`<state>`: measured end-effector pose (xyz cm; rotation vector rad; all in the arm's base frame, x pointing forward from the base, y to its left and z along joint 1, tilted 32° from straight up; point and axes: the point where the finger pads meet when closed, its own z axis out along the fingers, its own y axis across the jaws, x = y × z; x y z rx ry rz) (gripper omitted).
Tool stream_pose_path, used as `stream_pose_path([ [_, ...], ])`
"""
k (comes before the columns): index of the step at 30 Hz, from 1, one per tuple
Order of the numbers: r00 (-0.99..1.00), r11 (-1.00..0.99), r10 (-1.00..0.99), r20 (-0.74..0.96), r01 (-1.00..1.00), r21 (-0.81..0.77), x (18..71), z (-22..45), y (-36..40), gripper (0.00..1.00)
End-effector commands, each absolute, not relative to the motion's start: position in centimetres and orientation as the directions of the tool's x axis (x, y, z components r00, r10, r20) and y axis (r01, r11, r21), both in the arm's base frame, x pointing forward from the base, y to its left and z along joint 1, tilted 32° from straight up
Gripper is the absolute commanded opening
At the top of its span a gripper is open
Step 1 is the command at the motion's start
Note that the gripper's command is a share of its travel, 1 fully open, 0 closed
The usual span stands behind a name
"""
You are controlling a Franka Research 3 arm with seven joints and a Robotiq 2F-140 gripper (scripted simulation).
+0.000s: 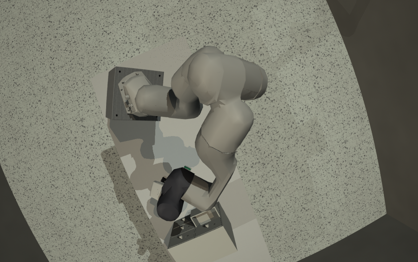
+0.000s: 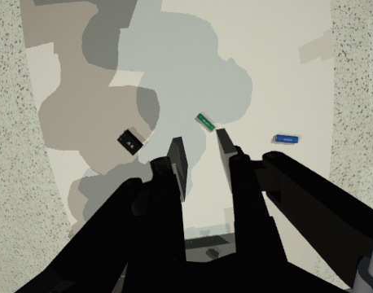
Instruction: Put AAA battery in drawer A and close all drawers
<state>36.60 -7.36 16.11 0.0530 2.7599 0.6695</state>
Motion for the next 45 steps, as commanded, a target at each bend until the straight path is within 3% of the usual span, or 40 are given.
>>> stream_pose_path([
  [1, -0.956, 0.889, 0.112, -0.272, -0.026, 0.457, 36.54, 16.08, -7.35, 0.2],
  [26, -0.955, 0.888, 0.127, -0.268, -0.011, 0.46, 36.67, 15.99, -7.29, 0.2],
  [45, -0.946, 0.859, 0.258, -0.197, 0.131, 0.494, 37.17, 15.11, -6.75, 0.2],
])
